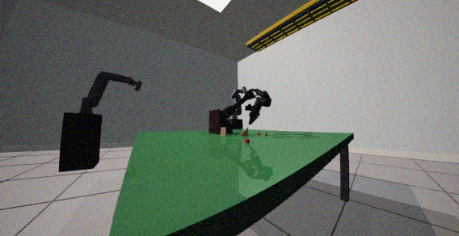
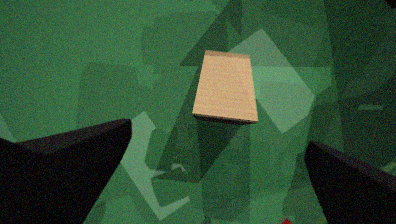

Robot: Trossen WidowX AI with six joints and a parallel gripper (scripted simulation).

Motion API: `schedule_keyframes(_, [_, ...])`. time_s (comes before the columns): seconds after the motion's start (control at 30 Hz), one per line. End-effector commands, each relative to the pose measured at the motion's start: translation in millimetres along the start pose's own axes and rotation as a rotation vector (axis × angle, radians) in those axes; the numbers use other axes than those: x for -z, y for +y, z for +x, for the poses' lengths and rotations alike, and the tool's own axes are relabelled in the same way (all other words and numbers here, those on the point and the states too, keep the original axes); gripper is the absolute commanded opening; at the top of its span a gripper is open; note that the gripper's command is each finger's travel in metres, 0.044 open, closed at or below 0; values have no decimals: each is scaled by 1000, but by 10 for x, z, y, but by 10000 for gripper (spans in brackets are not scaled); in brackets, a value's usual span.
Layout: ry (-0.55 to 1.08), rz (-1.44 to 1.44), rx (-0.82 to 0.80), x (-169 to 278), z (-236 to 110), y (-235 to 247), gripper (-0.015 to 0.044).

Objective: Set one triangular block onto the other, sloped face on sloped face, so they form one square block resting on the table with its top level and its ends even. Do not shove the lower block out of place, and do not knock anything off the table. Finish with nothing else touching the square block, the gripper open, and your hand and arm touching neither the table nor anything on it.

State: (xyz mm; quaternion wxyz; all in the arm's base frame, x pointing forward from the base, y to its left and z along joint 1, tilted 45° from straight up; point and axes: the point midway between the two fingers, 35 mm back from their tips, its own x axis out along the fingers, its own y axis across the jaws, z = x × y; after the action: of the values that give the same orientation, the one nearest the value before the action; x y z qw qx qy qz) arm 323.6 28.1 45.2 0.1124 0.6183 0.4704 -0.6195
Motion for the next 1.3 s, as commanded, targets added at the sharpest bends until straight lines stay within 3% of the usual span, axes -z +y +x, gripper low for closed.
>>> schedule_keyframes(0.0, [-2,4,5,2,90,-2,440])
schedule_keyframes(1.27, [-2,4,7,-14,711,-24,440])
